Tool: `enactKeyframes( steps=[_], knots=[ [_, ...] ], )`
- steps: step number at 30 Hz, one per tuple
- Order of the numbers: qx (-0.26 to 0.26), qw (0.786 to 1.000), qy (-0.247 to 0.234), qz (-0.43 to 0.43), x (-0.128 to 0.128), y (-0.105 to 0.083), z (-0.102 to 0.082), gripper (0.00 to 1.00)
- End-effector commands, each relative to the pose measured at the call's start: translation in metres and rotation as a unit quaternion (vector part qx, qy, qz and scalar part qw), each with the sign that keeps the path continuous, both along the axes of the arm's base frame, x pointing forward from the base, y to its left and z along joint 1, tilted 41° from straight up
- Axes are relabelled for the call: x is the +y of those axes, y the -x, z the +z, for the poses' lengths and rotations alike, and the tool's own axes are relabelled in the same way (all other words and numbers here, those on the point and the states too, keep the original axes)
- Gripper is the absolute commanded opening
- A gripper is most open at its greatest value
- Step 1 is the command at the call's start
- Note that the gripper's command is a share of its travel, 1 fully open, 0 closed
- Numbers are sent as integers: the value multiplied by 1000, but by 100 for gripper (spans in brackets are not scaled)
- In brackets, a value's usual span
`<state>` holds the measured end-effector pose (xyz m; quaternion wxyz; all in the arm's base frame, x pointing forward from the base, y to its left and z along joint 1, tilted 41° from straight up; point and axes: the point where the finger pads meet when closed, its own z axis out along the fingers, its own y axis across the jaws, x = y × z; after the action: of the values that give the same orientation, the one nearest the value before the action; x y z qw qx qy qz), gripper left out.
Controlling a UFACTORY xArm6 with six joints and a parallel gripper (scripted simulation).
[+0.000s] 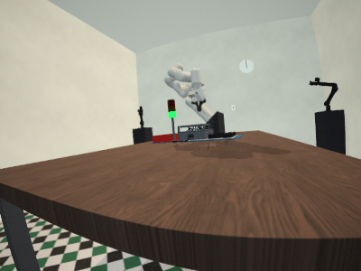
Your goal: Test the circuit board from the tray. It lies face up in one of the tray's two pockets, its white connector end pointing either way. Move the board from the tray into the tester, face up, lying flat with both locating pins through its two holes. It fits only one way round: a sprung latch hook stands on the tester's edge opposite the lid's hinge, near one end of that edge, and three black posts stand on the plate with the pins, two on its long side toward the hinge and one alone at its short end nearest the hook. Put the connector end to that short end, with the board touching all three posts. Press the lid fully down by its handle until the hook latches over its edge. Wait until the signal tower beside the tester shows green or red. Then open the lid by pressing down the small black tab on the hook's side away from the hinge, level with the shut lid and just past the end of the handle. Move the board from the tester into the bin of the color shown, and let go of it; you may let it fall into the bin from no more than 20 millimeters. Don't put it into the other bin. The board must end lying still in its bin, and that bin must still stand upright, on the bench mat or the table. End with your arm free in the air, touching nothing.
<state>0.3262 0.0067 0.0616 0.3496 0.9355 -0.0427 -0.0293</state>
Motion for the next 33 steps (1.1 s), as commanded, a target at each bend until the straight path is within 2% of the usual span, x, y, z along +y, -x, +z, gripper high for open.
enactKeyframes(
  steps=[1,33],
  knots=[
    [-19,1000,2,-18,1,-1,1,0],
    [-24,999,3,-24,1,-1,1,0]
  ],
)
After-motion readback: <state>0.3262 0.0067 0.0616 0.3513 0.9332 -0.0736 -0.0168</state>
